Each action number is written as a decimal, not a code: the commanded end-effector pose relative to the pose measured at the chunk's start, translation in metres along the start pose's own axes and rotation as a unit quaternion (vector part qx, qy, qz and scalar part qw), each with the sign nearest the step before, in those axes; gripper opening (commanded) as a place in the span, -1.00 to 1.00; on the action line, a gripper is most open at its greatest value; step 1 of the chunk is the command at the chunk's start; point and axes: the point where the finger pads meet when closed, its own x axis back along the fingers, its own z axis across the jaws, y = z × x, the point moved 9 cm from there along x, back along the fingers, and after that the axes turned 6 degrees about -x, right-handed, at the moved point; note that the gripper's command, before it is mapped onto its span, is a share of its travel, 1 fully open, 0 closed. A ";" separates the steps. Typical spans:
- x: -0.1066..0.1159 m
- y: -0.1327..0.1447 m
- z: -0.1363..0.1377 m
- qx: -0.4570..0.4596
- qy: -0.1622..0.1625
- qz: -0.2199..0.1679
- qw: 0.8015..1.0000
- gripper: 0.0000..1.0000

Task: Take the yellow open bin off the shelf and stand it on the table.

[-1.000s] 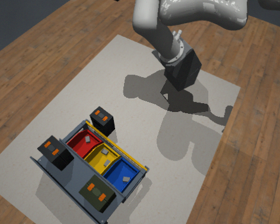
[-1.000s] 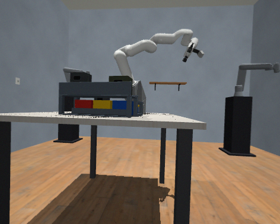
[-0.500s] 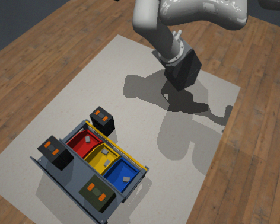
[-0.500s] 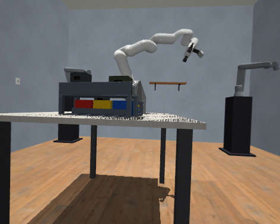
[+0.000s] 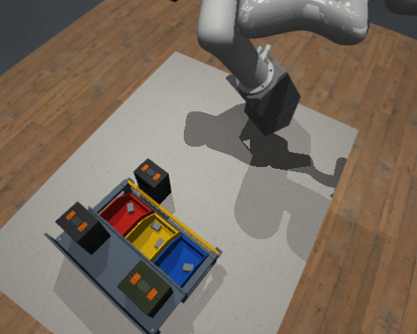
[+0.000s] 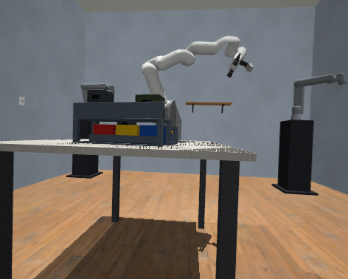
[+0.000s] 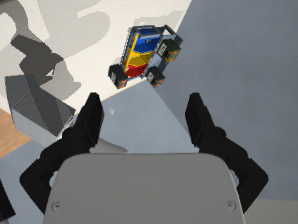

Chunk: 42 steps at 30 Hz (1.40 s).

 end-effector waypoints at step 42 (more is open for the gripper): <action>-0.002 0.021 0.000 -0.074 -0.004 0.108 0.991 1.00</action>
